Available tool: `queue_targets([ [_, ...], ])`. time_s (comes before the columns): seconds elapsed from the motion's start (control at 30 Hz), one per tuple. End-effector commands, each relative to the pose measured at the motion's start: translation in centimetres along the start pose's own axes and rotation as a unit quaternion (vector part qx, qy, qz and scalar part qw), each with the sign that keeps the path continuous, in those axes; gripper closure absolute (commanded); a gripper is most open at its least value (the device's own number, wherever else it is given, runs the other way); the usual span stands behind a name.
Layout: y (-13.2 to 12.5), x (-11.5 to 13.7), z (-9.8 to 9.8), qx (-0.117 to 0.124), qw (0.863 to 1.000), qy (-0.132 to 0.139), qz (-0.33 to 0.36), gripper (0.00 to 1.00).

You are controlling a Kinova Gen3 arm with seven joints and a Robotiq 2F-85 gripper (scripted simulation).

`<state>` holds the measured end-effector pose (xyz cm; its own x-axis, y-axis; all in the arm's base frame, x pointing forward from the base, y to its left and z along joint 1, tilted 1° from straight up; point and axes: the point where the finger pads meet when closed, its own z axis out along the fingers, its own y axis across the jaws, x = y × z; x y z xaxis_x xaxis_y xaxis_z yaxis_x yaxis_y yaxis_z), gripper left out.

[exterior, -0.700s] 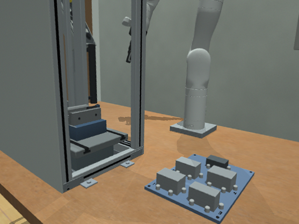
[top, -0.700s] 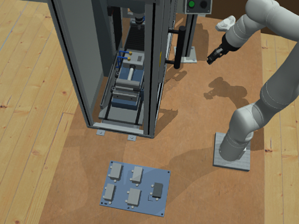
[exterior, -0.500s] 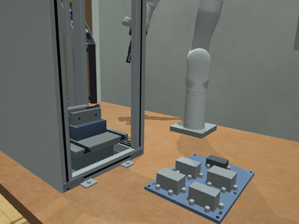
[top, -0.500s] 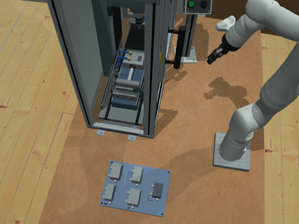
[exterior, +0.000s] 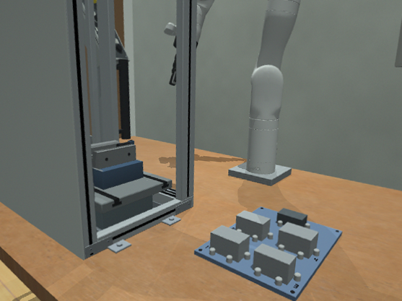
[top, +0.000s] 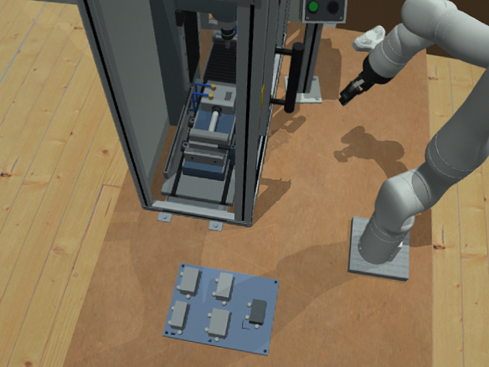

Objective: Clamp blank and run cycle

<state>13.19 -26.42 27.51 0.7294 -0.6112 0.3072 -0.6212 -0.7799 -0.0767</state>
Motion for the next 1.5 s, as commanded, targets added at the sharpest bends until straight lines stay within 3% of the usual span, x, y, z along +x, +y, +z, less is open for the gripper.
queue_targets([
  [0.0,0.0,0.0,0.0,0.0,1.0,0.001,0.0,0.9],
  [0.97,0.0,0.0,0.0,0.0,1.0,0.001,0.0,0.9],
  [1.13,0.7,0.5,-6.0,-0.025,0.993,-0.111,-0.004,0.9],
  [1.47,0.7,0.5,-6.0,-0.025,0.993,-0.111,-0.004,0.9],
])
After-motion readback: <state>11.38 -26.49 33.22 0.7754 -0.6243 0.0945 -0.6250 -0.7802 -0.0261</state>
